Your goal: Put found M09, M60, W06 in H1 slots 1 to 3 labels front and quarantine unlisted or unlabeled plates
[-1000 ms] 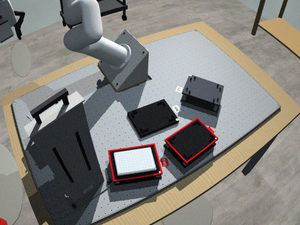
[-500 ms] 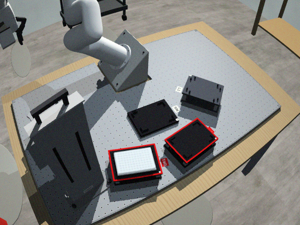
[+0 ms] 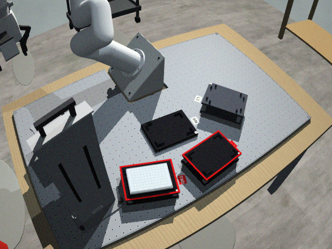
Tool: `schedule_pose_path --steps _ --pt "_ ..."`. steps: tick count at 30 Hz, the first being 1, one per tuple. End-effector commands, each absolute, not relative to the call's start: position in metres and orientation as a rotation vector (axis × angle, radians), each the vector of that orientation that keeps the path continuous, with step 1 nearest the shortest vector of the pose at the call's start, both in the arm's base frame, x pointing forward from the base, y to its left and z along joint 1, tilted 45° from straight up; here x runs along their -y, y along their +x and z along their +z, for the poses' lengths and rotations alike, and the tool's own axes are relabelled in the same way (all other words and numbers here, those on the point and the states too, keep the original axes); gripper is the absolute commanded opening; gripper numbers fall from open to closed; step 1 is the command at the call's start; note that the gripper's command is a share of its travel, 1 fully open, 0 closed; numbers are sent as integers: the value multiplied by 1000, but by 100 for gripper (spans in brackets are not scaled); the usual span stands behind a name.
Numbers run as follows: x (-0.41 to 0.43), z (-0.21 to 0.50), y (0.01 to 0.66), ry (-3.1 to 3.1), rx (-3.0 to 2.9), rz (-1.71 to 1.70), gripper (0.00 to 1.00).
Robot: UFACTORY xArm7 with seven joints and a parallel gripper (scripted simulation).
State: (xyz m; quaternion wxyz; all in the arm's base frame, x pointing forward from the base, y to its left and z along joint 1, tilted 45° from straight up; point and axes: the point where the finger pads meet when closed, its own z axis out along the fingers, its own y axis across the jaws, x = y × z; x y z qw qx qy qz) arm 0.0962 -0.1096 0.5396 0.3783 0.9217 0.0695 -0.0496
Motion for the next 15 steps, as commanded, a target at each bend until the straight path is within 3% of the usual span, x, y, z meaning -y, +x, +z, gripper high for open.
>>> schedule_pose_path --steps 1,15 --pt "113 537 96 2352 -178 -124 100" --pt "127 522 95 2352 -178 -124 100"
